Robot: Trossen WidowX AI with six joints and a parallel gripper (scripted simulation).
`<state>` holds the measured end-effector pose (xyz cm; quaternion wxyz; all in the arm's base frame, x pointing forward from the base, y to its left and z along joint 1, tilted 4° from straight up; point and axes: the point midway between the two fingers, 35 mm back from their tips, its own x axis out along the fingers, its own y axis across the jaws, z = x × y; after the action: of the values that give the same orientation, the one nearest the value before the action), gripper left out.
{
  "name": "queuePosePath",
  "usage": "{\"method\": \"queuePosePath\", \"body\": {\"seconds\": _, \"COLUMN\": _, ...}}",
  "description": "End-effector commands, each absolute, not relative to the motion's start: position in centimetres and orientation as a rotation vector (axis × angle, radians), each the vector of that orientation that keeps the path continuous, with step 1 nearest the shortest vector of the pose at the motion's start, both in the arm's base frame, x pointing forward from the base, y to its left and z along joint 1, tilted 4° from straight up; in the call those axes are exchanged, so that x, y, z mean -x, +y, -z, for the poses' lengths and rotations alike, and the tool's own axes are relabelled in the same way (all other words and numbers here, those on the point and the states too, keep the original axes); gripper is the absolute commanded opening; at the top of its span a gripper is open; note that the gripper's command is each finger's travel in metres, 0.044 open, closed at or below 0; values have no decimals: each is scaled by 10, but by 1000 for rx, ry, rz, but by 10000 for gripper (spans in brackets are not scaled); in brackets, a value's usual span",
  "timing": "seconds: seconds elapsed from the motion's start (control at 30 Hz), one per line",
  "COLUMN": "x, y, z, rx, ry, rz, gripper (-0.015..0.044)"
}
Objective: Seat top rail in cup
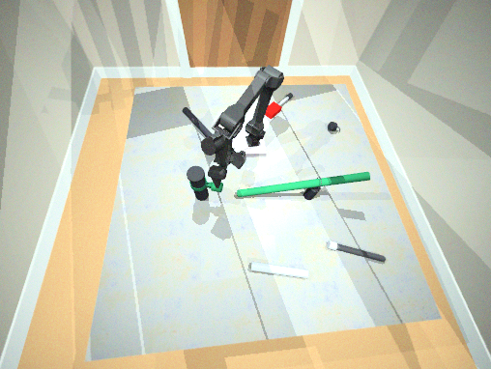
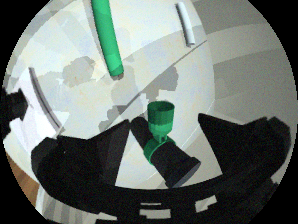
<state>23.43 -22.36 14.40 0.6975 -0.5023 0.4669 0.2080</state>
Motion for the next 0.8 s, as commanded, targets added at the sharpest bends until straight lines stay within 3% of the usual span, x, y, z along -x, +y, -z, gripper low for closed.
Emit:
{"method": "queuePosePath", "body": {"seconds": 0.0, "x": -236, "y": -224, "z": -136, "rx": 1109, "ry": 1047, "rz": -466, "gripper": 440}}
{"method": "queuePosePath", "body": {"seconds": 0.77, "x": -254, "y": -231, "z": -104, "rx": 1109, "ry": 1046, "rz": -465, "gripper": 440}}
